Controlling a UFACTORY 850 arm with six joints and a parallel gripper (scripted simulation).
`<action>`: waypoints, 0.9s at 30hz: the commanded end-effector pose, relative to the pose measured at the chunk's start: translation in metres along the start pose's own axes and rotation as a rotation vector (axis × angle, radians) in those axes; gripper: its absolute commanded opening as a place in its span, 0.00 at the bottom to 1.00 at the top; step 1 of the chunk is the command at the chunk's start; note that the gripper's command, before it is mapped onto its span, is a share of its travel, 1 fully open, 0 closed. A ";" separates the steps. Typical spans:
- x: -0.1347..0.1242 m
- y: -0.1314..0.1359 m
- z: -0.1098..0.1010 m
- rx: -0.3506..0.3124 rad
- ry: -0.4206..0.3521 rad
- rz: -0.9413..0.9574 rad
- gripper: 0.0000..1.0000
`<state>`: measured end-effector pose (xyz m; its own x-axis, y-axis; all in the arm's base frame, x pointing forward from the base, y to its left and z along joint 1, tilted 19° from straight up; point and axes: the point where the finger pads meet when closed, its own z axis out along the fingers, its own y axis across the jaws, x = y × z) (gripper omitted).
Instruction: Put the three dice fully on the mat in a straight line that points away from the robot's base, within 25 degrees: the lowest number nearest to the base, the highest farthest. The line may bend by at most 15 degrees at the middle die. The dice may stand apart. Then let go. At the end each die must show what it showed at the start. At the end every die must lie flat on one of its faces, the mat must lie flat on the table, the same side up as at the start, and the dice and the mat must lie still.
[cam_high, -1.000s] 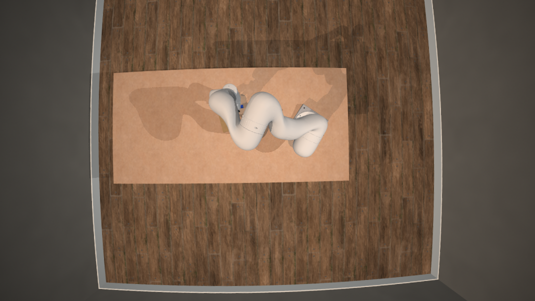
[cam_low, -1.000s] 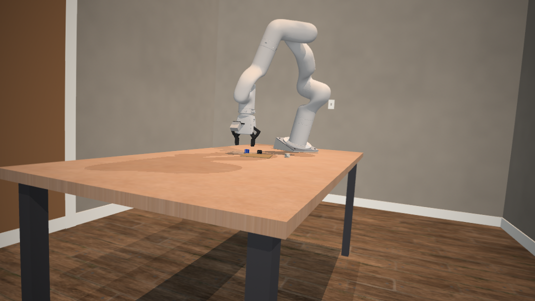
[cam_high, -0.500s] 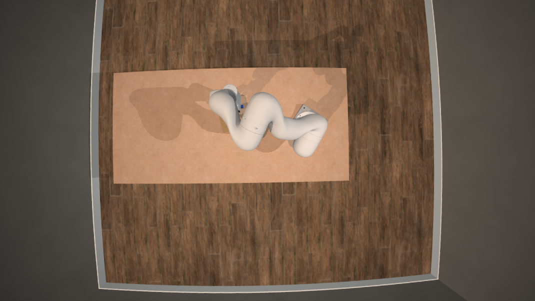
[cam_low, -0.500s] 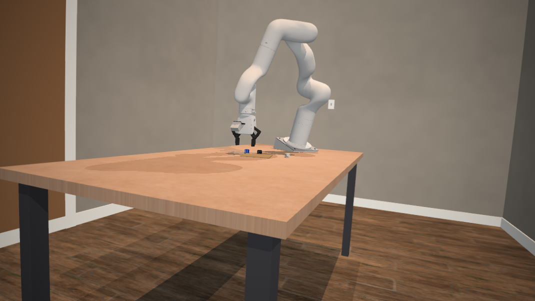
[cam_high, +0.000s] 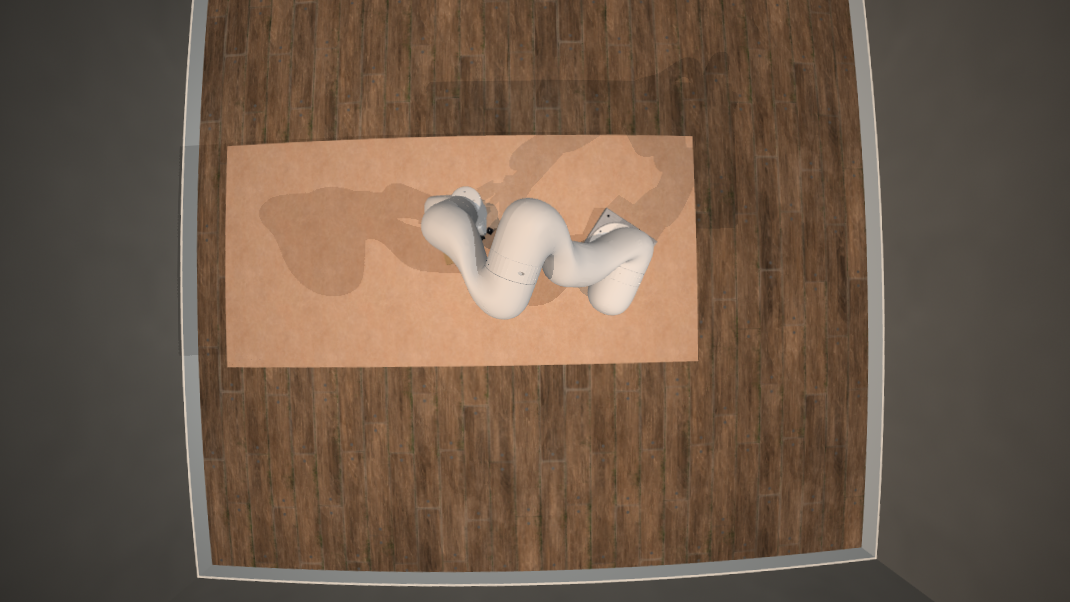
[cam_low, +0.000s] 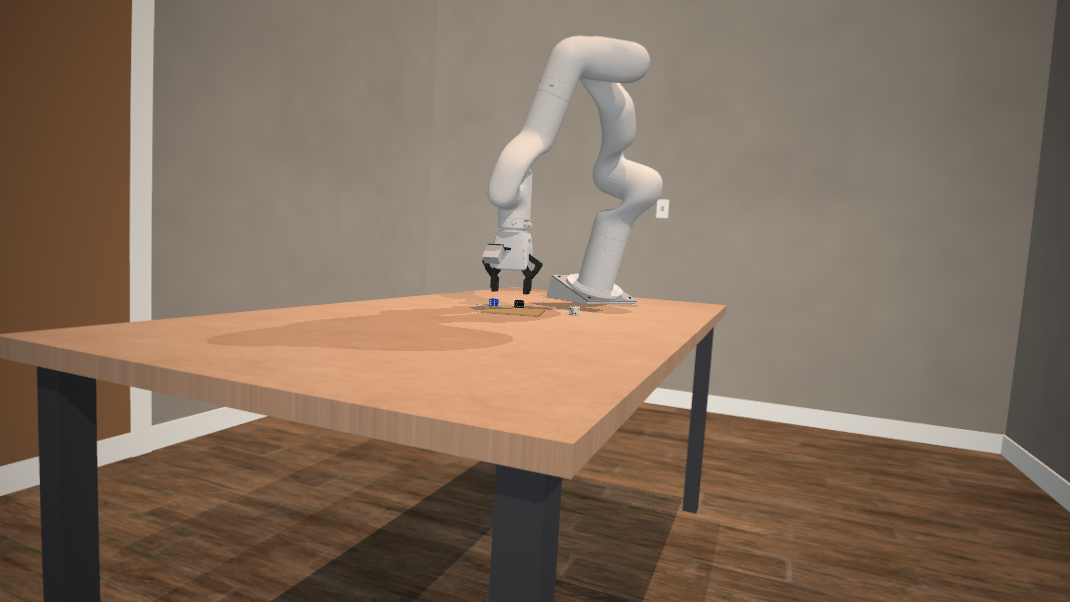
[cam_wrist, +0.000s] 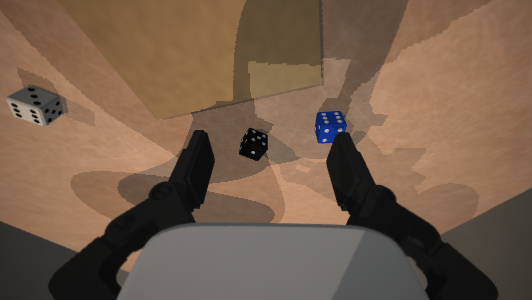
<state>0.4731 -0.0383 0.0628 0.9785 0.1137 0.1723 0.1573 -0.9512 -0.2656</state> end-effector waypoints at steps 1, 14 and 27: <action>-0.002 -0.009 -0.001 -0.001 0.005 0.000 1.00; -0.003 -0.011 -0.001 -0.001 0.005 0.000 1.00; -0.003 -0.011 -0.001 -0.001 0.005 0.000 1.00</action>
<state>0.4676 -0.0277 0.0655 0.9780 0.1127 0.1754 0.1572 -0.9514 -0.2649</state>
